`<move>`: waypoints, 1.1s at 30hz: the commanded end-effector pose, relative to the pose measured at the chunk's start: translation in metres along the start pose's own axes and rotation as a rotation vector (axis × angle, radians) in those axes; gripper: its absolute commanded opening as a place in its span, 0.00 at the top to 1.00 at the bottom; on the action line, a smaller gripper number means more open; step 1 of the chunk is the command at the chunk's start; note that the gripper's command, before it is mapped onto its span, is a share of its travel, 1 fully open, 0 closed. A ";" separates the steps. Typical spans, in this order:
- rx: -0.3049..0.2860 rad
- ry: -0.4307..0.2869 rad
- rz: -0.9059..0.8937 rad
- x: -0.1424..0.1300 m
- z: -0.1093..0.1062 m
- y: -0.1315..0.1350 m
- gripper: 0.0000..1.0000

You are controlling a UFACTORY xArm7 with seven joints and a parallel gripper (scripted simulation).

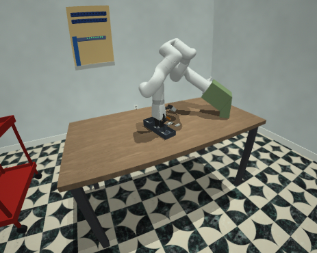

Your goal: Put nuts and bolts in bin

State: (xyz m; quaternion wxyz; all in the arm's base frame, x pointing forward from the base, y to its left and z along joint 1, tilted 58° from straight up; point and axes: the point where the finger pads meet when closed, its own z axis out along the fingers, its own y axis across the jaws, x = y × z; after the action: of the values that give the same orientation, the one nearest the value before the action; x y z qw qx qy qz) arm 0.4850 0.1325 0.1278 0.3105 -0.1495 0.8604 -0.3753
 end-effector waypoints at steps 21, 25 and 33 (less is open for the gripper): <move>-0.001 -0.003 0.000 -0.001 -0.025 0.000 0.47; -0.001 -0.003 0.000 -0.001 -0.031 0.000 0.47; -0.001 -0.003 0.000 -0.001 -0.053 0.000 0.47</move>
State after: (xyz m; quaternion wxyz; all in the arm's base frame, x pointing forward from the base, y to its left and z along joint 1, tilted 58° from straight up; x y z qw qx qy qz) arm 0.4549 0.1594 0.1528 0.3114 -0.1504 0.8602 -0.3748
